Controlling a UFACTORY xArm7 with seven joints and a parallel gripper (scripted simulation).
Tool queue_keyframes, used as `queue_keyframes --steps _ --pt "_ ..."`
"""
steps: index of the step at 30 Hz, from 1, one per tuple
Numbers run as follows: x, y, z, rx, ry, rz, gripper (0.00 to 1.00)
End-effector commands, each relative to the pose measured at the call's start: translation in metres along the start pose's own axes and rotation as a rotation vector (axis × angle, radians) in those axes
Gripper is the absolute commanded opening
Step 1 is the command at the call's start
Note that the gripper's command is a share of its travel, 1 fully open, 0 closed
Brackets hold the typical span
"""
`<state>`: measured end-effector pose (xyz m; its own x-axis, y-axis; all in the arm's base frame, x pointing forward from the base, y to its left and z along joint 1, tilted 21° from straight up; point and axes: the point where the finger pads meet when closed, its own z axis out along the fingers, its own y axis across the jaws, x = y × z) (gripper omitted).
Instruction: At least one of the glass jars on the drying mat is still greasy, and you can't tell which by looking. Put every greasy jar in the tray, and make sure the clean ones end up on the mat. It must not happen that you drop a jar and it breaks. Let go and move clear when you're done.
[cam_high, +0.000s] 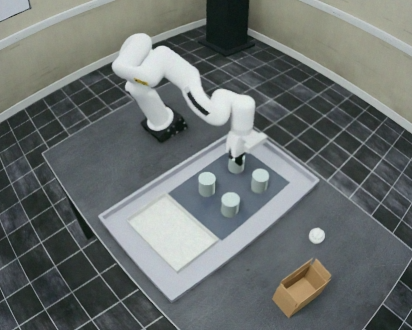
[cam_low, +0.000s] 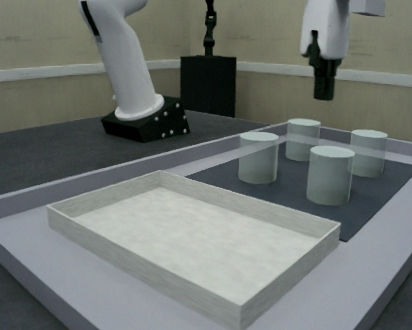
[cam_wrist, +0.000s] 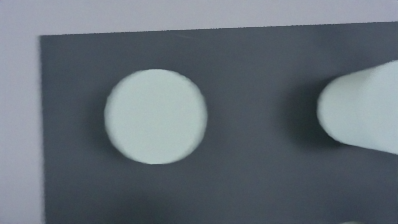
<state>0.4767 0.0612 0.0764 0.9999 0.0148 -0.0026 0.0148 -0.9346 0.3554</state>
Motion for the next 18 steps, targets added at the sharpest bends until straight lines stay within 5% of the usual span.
queue_keyframes --steps 1,8,18 --pt "0.005 -0.036 -0.001 -0.003 0.004 0.003 0.00" --pt "0.006 -0.060 -0.001 -0.003 0.004 0.003 0.00" --pt "0.006 -0.060 0.042 -0.003 0.004 0.003 0.00"
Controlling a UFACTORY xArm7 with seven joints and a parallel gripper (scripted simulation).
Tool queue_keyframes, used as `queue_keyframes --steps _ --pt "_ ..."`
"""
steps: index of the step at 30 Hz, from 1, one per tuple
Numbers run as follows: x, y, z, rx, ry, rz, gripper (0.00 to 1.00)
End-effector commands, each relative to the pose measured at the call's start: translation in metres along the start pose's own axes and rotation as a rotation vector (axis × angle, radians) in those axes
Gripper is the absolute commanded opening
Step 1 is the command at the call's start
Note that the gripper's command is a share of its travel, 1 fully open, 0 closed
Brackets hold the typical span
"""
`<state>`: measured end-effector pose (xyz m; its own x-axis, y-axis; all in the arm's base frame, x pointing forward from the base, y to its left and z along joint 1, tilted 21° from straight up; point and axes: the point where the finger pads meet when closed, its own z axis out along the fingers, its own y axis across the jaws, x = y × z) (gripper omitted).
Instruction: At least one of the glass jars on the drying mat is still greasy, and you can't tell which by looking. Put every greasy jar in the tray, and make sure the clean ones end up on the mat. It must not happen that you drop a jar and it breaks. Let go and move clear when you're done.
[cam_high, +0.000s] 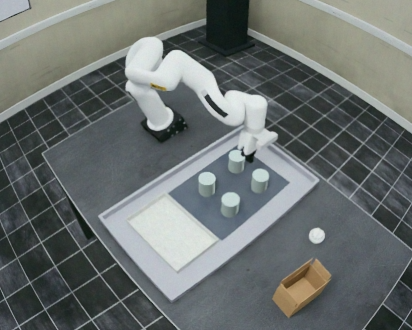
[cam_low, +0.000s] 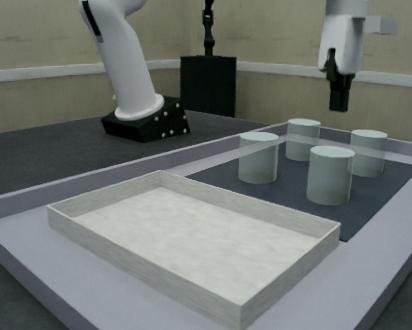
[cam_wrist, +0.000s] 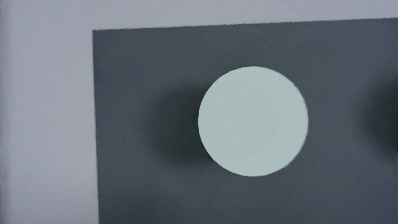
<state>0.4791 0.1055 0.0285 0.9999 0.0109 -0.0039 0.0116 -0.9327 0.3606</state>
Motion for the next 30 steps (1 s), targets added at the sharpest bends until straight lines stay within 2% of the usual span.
queue_keyframes --steps 1,8,30 --pt "0.003 -0.002 0.012 0.002 0.007 -0.001 0.00" --pt "0.003 -0.002 0.046 0.002 0.007 -0.001 0.00" --pt "0.007 -0.002 0.046 0.002 0.007 -0.001 0.00"
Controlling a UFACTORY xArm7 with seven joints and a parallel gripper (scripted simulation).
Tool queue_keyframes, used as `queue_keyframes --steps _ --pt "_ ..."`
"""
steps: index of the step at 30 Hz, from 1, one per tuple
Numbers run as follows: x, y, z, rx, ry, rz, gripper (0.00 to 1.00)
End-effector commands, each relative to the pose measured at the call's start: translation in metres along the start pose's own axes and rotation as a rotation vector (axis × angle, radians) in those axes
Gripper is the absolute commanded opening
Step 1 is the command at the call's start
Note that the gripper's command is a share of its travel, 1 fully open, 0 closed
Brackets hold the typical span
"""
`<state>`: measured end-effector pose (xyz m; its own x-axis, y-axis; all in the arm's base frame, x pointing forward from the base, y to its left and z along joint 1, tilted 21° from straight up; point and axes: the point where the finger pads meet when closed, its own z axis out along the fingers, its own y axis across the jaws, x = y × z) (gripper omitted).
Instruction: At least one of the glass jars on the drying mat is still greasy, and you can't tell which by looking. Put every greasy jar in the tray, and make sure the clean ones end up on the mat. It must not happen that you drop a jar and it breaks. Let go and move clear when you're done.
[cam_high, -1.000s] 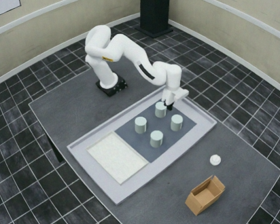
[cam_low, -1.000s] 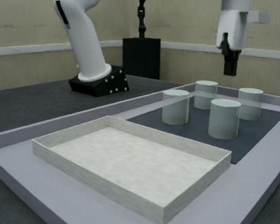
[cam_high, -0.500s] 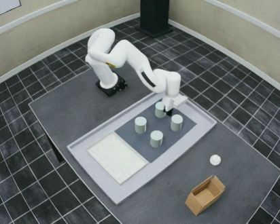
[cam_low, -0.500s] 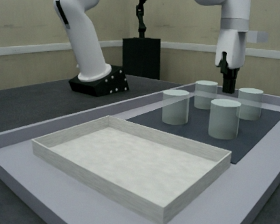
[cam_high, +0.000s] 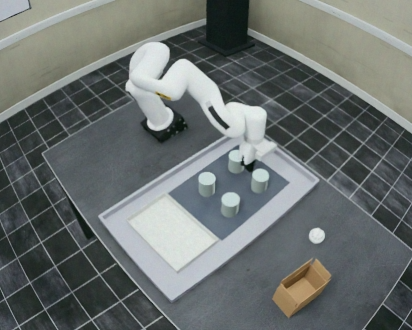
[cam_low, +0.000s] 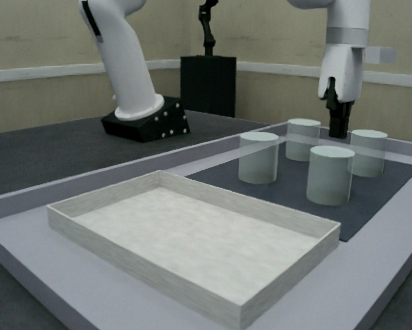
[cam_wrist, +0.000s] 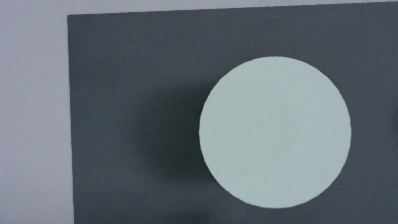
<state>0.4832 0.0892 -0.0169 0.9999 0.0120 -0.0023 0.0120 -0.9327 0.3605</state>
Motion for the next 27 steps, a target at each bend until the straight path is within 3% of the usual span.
queue_keyframes --steps 1,27 --pt "0.0036 -0.0010 -0.0023 0.002 0.005 0.000 0.00" --pt "0.0124 -0.0010 -0.0023 0.002 0.005 0.000 0.00"
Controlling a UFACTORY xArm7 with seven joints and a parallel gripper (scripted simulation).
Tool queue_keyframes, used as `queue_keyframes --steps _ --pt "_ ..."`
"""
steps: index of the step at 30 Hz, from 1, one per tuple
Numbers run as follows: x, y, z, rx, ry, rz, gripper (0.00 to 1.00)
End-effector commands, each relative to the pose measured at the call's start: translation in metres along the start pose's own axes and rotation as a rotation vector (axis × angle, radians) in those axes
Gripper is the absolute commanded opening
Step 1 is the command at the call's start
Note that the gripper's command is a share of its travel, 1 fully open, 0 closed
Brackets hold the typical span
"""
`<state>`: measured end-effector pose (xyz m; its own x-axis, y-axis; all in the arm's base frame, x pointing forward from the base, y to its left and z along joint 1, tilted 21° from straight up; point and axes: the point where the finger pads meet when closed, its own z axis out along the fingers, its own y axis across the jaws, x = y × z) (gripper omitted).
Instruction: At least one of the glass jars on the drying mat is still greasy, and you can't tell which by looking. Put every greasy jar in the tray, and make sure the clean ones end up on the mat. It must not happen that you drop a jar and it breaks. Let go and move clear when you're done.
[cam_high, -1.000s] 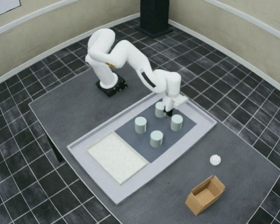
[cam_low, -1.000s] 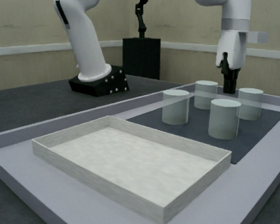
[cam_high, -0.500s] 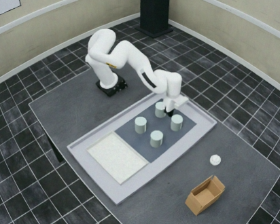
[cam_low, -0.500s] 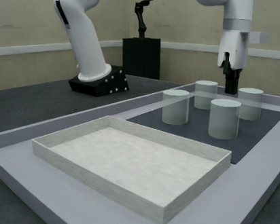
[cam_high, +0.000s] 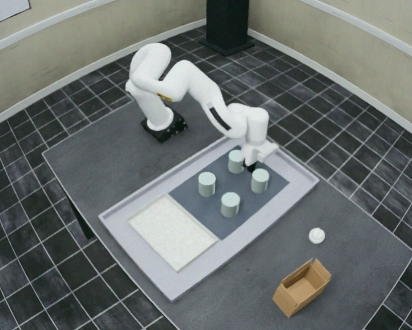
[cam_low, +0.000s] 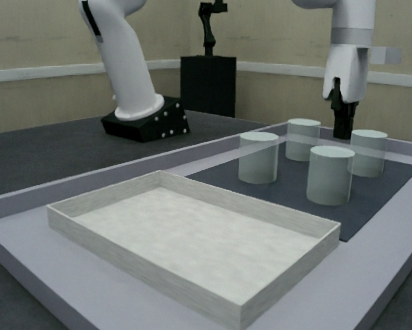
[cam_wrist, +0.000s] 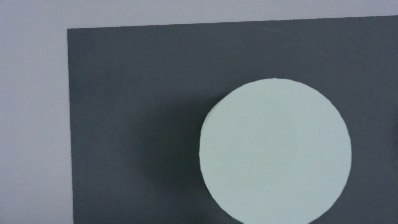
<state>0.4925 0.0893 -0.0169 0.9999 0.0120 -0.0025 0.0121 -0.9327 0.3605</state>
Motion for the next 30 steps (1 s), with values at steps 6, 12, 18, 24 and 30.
queue_keyframes --steps 6,12,18,24,30 --pt "0.0055 -0.0010 -0.0024 0.002 0.005 0.000 0.00" --pt "0.0071 -0.0010 -0.0024 0.002 0.005 0.000 0.00" --pt "0.0079 -0.0010 -0.0030 0.002 0.005 0.000 0.00" --pt "0.0087 -0.0010 -0.0037 0.002 0.005 0.000 0.00" --pt "0.0093 -0.0010 -0.0041 0.002 0.005 0.000 0.00"
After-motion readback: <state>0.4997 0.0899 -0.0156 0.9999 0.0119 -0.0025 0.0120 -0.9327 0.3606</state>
